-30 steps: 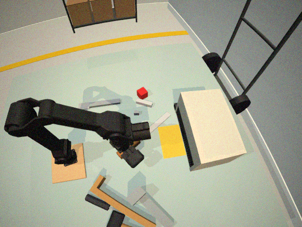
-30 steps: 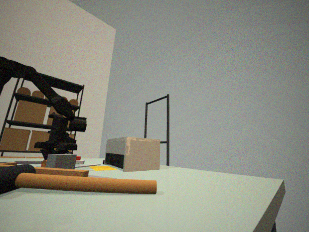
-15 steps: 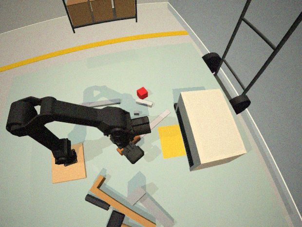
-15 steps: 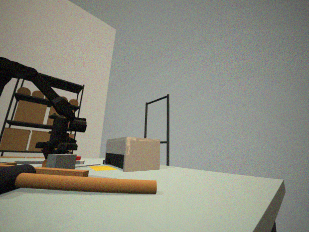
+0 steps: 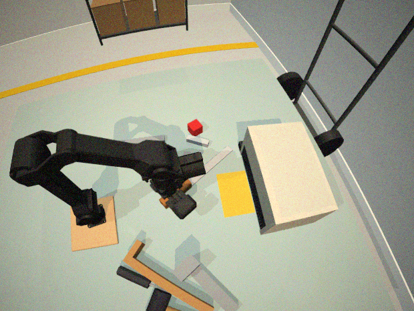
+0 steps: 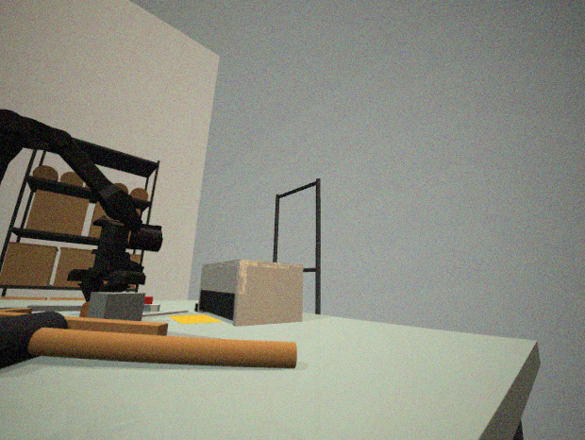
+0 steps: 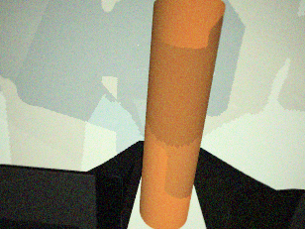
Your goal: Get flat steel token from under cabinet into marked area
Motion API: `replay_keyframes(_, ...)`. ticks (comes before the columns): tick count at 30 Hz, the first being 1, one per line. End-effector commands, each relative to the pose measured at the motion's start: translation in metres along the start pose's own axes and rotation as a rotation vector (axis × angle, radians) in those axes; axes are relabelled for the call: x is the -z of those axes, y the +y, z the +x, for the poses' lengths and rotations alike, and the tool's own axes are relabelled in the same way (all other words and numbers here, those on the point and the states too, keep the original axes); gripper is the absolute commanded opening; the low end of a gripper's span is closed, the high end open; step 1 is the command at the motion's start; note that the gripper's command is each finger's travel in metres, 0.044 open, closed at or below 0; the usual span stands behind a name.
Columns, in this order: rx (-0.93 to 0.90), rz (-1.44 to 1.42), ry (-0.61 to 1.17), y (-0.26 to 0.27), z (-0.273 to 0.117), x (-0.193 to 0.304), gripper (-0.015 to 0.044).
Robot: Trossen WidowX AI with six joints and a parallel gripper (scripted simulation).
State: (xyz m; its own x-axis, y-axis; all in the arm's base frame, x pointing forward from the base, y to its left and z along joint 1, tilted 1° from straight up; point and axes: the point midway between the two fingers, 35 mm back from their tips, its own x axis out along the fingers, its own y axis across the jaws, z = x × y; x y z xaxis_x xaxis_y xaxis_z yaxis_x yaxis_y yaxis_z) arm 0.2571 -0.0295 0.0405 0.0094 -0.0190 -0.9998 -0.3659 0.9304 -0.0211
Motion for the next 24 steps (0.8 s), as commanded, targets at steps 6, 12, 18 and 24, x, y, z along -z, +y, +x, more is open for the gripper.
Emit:
replay_keyframes(6, 0.001, 0.003, -0.004, 0.009, -0.001, -0.004, 0.0000)
replay_keyframes(12, 0.000, 0.003, -0.005, 0.015, -0.001, -0.006, 0.0000)
replay_keyframes(18, 0.000, 0.002, -0.005, 0.020, -0.001, -0.008, 0.0000)
replay_keyframes(24, -0.001, 0.002, -0.005, 0.026, -0.001, -0.010, 0.0000)
